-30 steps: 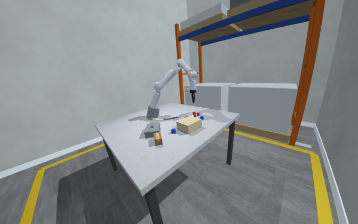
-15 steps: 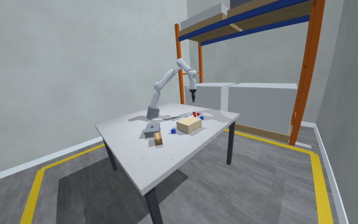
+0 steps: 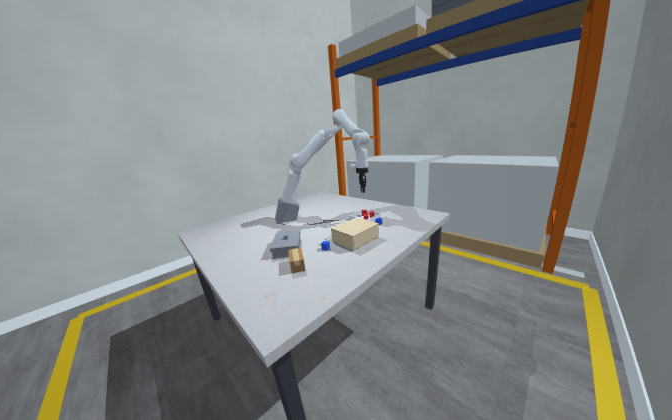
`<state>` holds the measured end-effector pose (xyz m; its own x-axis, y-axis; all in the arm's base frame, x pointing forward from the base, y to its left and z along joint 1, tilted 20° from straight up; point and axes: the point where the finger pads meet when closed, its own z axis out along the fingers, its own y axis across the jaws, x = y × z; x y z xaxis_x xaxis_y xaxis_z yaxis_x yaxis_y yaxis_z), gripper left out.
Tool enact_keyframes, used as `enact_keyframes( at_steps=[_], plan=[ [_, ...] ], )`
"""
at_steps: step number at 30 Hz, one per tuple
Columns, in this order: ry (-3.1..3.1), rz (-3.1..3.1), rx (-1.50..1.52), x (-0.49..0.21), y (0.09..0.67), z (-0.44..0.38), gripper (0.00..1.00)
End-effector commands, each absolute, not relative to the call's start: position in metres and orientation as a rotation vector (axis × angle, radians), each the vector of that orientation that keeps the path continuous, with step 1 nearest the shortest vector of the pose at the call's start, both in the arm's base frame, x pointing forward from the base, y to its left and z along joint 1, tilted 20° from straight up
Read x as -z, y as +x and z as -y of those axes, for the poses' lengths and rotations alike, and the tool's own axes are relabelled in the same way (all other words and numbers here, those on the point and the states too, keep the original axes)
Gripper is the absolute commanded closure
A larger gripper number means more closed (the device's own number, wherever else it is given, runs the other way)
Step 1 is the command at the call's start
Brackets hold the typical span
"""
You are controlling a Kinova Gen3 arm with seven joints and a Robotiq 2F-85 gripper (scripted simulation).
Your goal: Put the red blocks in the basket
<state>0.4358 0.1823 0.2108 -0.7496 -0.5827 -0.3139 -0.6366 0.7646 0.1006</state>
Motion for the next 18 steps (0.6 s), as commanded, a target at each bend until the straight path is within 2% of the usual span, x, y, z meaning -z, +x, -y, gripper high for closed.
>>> enact_keyframes(
  at_steps=[1,18],
  plan=[
    [-0.982,-2.684,-0.285,-0.209,0.44,-0.174,0.47],
    [-1.273,-2.56,-0.22,-0.185,0.467,-0.09,0.47]
  ],
)
